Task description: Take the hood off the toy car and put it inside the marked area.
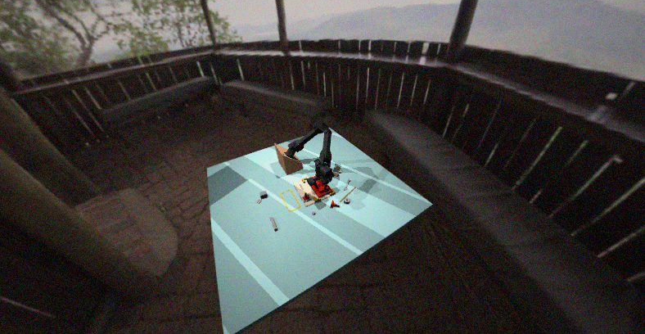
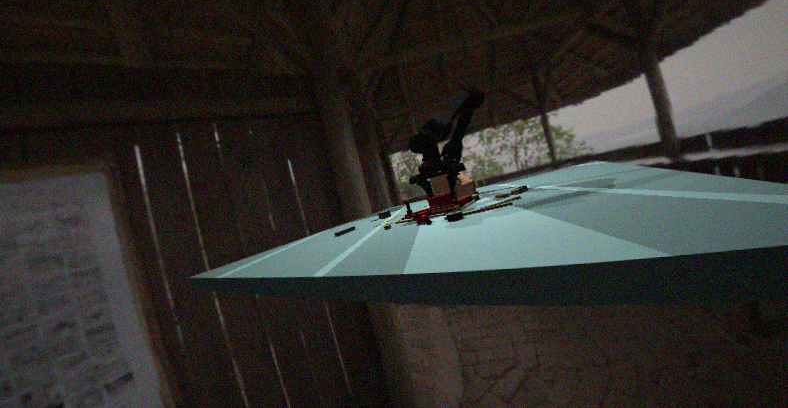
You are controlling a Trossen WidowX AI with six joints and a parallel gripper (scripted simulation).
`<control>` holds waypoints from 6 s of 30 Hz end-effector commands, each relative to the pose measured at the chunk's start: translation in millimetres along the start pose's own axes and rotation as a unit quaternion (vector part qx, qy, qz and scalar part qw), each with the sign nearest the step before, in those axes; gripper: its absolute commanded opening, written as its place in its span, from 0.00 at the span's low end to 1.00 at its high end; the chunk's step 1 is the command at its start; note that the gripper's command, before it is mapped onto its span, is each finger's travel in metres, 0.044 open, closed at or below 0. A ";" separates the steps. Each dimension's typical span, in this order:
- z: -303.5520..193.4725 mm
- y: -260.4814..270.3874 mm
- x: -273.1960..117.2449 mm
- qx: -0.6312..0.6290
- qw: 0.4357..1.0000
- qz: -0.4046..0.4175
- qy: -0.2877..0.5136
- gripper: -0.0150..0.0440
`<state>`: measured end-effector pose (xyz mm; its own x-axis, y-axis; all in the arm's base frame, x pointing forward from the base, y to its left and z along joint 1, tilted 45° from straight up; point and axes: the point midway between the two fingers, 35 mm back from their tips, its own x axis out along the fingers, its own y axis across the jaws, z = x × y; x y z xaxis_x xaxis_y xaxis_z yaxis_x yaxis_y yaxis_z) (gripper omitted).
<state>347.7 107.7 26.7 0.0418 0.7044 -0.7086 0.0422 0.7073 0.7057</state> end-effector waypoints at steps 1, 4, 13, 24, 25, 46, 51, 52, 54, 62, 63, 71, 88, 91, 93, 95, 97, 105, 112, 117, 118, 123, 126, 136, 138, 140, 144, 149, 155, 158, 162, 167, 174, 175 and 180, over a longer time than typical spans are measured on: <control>0.1 0.3 -2.4 -0.002 1.000 0.000 0.000 0.25; 0.2 0.3 -4.3 -0.002 1.000 0.000 0.000 0.25; 0.2 0.2 -10.2 -0.001 1.000 0.000 0.000 0.25; 0.2 0.2 -17.5 -0.001 1.000 0.000 0.000 0.25; 0.3 0.1 -18.4 -0.001 1.000 0.000 0.000 0.25; 8.4 -64.6 -62.8 0.003 1.000 -0.013 -0.004 0.25; 7.4 -101.5 -65.6 0.003 1.000 -0.017 -0.004 0.25; 6.7 -108.8 -66.1 0.003 1.000 -0.018 -0.004 0.25; 4.9 -123.4 -67.0 0.003 1.000 -0.018 -0.004 0.25; -8.7 -179.7 -69.1 0.002 1.000 -0.017 -0.002 0.25; -11.0 -186.5 -69.2 0.002 1.000 -0.016 -0.002 0.25; -32.2 -233.6 -67.9 -0.001 1.000 -0.007 0.000 0.25; -31.8 -235.3 -56.4 -0.001 1.000 -0.007 -0.001 0.25; -31.6 -235.4 -53.6 -0.001 1.000 -0.007 -0.001 0.25; -31.4 -235.5 -51.8 -0.001 1.000 -0.007 -0.001 0.25; -31.3 -235.6 -49.9 -0.001 1.000 -0.007 -0.001 0.25; -31.2 -235.6 -48.1 -0.001 1.000 -0.007 -0.001 0.25; -30.9 -235.8 -40.6 -0.001 1.000 -0.007 -0.001 0.25; -30.8 -235.9 -34.2 -0.001 1.000 -0.007 -0.001 0.25; -30.8 -235.9 -29.6 -0.001 1.000 -0.007 -0.001 0.25; -30.8 -235.9 -28.7 -0.001 1.000 -0.007 -0.001 0.25; -30.9 -235.9 -24.1 -0.001 1.000 -0.007 -0.001 0.25; -30.9 -235.9 -21.4 -0.001 1.000 -0.007 -0.001 0.25; -31.3 -235.7 -12.3 -0.001 1.000 -0.007 -0.001 0.25; -31.4 -235.7 -10.4 -0.001 1.000 -0.006 -0.001 0.25; -31.5 -235.6 -8.5 -0.001 1.000 -0.006 -0.001 0.25; -31.8 -235.5 -4.8 -0.001 1.000 -0.006 -0.001 0.25; -32.2 -235.3 -0.2 -0.001 1.000 -0.006 -0.001 0.25; -32.8 -235.0 5.3 -0.002 1.000 -0.005 -0.001 0.25; -33.1 -234.9 8.1 -0.002 1.000 -0.005 -0.001 0.25; -33.4 -234.7 10.4 -0.002 1.000 -0.005 -0.001 0.25; -33.3 -234.7 11.2 -0.002 1.000 -0.005 -0.001 0.25; -33.2 -234.7 14.5 -0.002 1.000 -0.005 -0.001 0.25; -33.2 -234.7 15.0 -0.002 1.000 -0.005 -0.001 0.25; -33.2 -234.7 17.5 -0.002 1.000 -0.005 -0.001 0.25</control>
<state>305.4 -45.7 -150.3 0.0414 0.6945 -0.7183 0.0366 0.7174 0.6957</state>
